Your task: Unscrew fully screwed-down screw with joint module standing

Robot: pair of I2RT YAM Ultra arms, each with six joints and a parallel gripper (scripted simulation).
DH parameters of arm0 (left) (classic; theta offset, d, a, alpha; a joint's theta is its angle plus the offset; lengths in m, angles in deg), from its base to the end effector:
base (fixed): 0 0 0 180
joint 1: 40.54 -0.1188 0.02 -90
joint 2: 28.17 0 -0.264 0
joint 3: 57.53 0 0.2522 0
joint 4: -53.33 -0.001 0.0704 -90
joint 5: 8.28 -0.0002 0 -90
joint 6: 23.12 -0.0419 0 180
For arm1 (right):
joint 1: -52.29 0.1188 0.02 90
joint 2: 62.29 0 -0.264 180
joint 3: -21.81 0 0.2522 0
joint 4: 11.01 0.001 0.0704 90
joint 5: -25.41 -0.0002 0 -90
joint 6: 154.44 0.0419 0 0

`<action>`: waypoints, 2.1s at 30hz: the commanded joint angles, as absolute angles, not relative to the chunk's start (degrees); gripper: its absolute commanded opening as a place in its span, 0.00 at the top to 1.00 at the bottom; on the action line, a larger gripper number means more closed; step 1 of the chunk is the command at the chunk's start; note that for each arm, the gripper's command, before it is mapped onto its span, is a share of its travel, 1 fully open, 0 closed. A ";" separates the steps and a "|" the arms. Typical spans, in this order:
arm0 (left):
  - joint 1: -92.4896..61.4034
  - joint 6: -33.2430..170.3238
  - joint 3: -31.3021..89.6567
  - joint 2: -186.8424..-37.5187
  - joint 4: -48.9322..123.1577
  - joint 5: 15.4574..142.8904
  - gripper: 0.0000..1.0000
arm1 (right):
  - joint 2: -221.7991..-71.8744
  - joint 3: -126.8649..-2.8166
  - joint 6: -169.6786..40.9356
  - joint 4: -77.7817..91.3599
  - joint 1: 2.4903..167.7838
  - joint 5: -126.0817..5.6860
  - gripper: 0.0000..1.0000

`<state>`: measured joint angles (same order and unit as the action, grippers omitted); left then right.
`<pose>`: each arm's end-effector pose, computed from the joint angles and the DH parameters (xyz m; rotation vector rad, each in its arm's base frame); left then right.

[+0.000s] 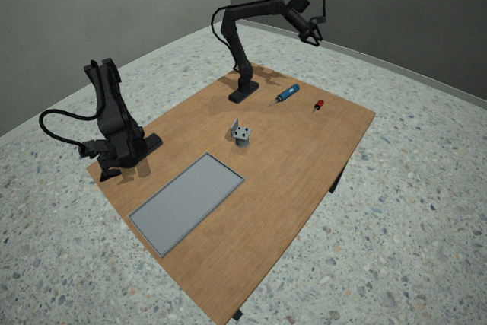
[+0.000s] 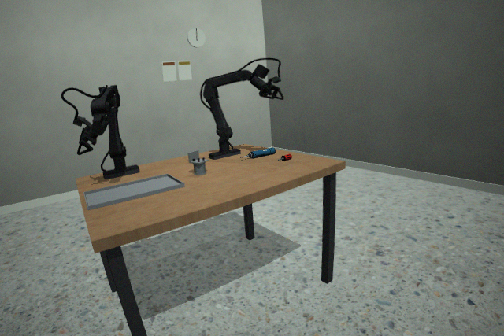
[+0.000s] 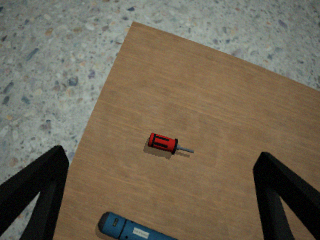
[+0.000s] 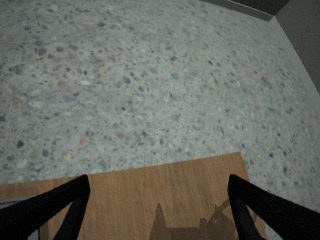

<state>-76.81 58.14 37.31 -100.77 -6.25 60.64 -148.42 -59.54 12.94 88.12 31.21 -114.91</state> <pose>0.2191 0.1433 0.3996 -0.3213 2.1487 0.0379 0.2033 -0.1119 0.2669 1.9093 1.8470 -1.2510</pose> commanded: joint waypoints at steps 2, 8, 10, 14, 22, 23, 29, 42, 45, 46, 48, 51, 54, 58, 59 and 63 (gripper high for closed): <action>-76.81 58.11 38.00 -100.22 -6.29 60.40 0.00 | -147.79 -60.23 13.02 88.24 31.21 -115.76 0.00; -76.81 58.11 38.00 -100.22 -6.29 60.40 0.00 | -147.79 -60.23 13.02 88.24 31.21 -115.76 0.00; -76.81 58.11 38.00 -100.22 -6.29 60.40 0.00 | -147.79 -60.23 13.02 88.24 31.21 -115.76 0.00; -76.81 58.11 38.00 -100.22 -6.29 60.40 0.00 | -147.79 -60.23 13.02 88.24 31.21 -115.76 0.00; -76.81 58.13 37.67 -100.54 -5.95 60.61 0.18 | -148.23 -59.76 12.94 88.13 31.22 -114.99 0.00; -76.81 58.13 37.67 -100.54 -5.95 60.61 0.18 | -148.23 -59.76 12.94 88.13 31.22 -114.99 0.00; -76.81 58.13 37.67 -100.54 -5.95 60.61 0.18 | -148.23 -59.76 12.94 88.13 31.22 -114.99 0.00; -76.81 58.13 37.67 -100.54 -5.95 60.61 0.35 | -148.23 -59.76 12.94 88.13 31.22 -114.99 0.00; -76.81 58.13 37.67 -100.54 -5.95 60.61 0.35 | -148.23 -59.76 12.94 88.13 31.22 -114.99 0.00; -76.81 58.13 37.67 -100.54 -5.95 60.61 0.35 | -148.23 -59.76 12.94 88.13 31.22 -114.99 0.00; -76.81 58.13 37.67 -100.54 -5.95 60.61 0.35 | -148.23 -59.76 12.94 88.13 31.22 -114.99 0.00; -76.81 58.13 37.67 -100.54 -5.95 60.61 0.35 | -148.23 -59.76 12.94 88.13 31.22 -114.99 0.00; -75.79 61.49 35.26 -101.86 -7.76 62.57 0.35 | -148.23 -59.76 12.94 88.13 31.22 -114.99 0.00; -75.45 65.54 33.57 -102.57 -8.77 64.13 0.35 | -148.23 -59.76 12.94 88.13 31.22 -114.99 0.00; -75.51 66.56 33.16 -102.82 -8.99 64.45 0.35 | -148.23 -59.76 12.94 88.13 31.22 -114.99 0.00; -75.18 70.55 31.70 -104.10 -9.85 65.46 0.35 | -148.23 -59.76 12.94 88.13 31.22 -114.99 0.00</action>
